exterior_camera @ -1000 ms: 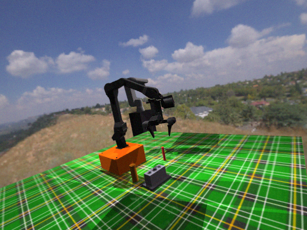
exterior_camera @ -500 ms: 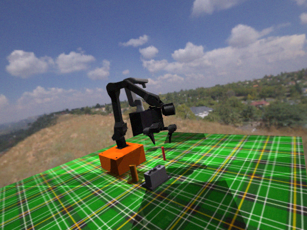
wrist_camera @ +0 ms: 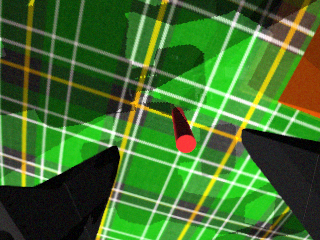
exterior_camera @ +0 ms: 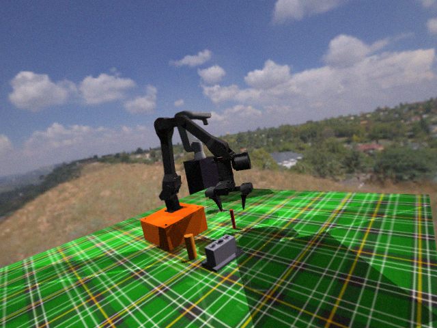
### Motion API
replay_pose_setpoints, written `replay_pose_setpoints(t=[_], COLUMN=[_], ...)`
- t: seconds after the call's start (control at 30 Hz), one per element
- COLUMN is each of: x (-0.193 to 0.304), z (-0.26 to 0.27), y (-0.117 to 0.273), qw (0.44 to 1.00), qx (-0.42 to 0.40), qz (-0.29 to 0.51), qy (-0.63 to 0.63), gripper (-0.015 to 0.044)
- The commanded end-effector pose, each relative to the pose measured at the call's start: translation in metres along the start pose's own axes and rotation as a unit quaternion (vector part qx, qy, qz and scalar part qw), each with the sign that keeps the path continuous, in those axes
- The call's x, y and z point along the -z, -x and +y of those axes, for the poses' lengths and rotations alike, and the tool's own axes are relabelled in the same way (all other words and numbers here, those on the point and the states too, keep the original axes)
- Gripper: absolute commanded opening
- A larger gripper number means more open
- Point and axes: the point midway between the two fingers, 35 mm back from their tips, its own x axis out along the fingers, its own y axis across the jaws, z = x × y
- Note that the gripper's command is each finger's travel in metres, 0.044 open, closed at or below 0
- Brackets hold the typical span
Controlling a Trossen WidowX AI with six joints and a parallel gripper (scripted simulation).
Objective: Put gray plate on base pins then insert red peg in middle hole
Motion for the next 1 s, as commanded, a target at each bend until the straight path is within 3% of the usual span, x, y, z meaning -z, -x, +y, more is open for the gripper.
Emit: replay_pose_setpoints(t=[0.0,0.6,0.97], x=[0.000,0.000,0.000], z=[-0.003,-0.005,-0.005], y=[-0.010,-0.037,-0.037], qw=[1.000,1.000,1.000], qx=[0.008,0.009,0.009], qz=[0.001,0.001,0.001], qy=[0.003,0.003,0.003], gripper=[0.0440,0.0440,0.0151])
